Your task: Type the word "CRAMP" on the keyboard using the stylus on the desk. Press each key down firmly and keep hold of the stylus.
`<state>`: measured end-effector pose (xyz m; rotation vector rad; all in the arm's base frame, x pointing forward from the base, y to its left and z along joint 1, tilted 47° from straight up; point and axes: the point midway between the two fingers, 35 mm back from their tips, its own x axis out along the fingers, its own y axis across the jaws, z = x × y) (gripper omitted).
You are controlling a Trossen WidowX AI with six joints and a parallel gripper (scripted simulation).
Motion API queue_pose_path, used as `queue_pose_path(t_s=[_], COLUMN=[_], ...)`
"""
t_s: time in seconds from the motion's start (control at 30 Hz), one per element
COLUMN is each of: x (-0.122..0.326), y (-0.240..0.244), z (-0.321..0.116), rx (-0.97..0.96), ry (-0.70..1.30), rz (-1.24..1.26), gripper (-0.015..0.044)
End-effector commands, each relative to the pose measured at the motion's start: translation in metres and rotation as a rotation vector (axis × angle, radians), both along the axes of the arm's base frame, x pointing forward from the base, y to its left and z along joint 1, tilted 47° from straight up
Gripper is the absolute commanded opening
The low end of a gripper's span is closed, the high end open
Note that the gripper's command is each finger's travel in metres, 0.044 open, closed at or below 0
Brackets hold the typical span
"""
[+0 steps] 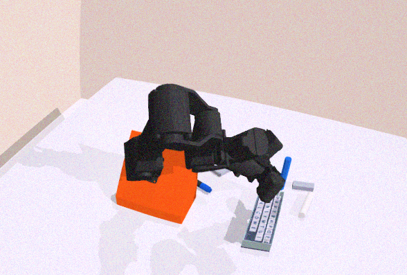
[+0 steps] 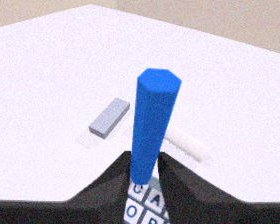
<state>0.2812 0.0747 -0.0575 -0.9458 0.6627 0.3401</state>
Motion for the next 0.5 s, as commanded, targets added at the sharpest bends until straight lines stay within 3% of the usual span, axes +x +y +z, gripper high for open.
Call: queue_pose_path(t_s=[0.0, 0.47], x=[-0.0001, 0.0001], y=[-0.0012, -0.0043], z=[-0.0017, -0.0045], rx=[-0.002, -0.002], ry=[0.0, 0.001], rz=[0.006, 0.006], gripper=[0.0081, 0.0081])
